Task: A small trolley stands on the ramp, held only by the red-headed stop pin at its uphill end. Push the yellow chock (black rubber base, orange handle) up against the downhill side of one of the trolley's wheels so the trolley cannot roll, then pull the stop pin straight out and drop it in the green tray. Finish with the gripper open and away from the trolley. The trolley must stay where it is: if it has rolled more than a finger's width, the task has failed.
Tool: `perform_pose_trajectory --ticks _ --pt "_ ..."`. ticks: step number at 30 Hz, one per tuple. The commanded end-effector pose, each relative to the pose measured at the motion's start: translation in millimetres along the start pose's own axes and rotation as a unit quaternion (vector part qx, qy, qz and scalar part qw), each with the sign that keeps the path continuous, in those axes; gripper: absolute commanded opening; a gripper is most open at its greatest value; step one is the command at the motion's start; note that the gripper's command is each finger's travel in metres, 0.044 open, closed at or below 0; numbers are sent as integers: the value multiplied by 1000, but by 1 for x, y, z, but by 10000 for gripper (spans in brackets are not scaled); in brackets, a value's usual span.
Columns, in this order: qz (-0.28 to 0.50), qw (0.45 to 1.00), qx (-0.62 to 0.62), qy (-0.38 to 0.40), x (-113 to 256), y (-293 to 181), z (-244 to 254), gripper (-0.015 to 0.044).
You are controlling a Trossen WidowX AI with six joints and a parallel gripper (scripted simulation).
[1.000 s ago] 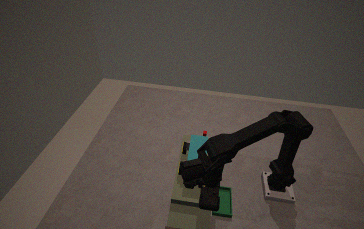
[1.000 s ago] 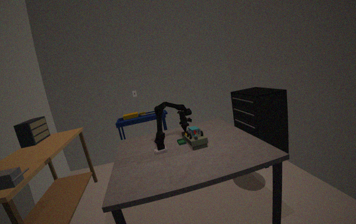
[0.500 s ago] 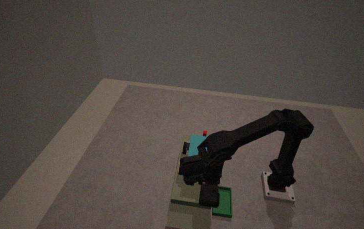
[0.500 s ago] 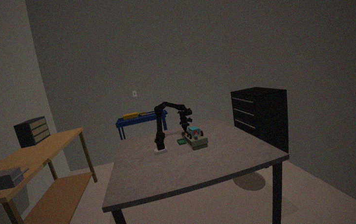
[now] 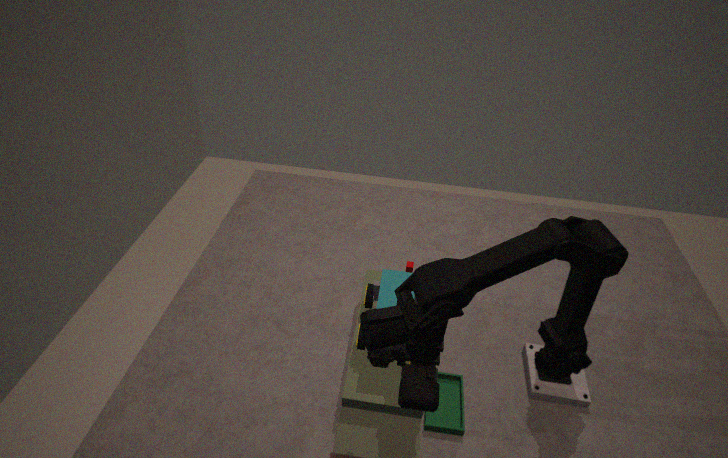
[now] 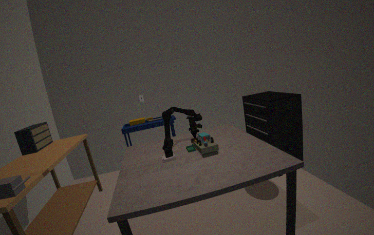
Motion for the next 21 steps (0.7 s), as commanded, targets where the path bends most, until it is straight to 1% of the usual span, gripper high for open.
perform_pose_trajectory --ticks 1,2,9,14,21 --pt "0 1000 0 0 0 0 0 0" --pt "0 1000 0 0 0 0 0 0" --pt "0 1000 0 0 0 0 0 184" --pt "0 1000 0 0 3 0 0 190" --pt "0 1000 -1 -3 27 -2 0 190"
Point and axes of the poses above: the point midway between the two fingers, 35 mm back from their tips, its own x axis back along the fingers, its own z axis across the jaws, y = z × x, the point moved 2 cm from there along x, back along the fingers, and after that the axes turned 9 degrees about -x, right-handed, at the moved point
